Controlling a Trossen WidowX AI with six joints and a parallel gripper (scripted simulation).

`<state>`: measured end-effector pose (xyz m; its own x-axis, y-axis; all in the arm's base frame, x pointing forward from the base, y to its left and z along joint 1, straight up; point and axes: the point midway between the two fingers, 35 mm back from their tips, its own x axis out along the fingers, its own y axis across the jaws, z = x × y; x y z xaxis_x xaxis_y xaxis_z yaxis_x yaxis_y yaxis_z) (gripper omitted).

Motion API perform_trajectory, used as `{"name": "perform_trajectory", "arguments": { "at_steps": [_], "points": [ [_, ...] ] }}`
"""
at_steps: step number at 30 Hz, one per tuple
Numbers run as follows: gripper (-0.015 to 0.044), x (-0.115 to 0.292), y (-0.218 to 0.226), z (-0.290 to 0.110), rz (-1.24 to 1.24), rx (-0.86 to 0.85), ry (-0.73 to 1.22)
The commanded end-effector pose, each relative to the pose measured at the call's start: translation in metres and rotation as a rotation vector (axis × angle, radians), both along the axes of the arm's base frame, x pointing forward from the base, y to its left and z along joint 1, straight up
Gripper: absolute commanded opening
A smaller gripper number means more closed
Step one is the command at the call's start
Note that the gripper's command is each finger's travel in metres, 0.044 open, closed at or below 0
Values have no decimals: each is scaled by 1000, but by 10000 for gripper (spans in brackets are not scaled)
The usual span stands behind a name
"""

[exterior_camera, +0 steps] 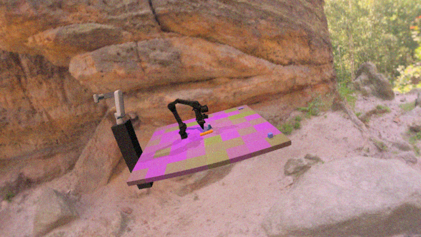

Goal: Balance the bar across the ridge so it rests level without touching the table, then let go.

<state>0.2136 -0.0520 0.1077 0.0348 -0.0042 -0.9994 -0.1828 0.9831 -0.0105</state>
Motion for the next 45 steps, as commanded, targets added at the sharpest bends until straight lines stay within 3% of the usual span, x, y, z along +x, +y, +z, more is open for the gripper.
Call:
{"name": "perform_trajectory", "arguments": {
  "at_steps": [1, 26, 43, 45],
  "points": [
    [315, -2, 1, -19, -1, -1, 13],
    [315, -2, 1, -61, -1, -1, 13],
    [315, -2, 1, -62, -1, -1, 13],
    [263, -2, 1, -62, 2, 2, 12]
  ]
}}
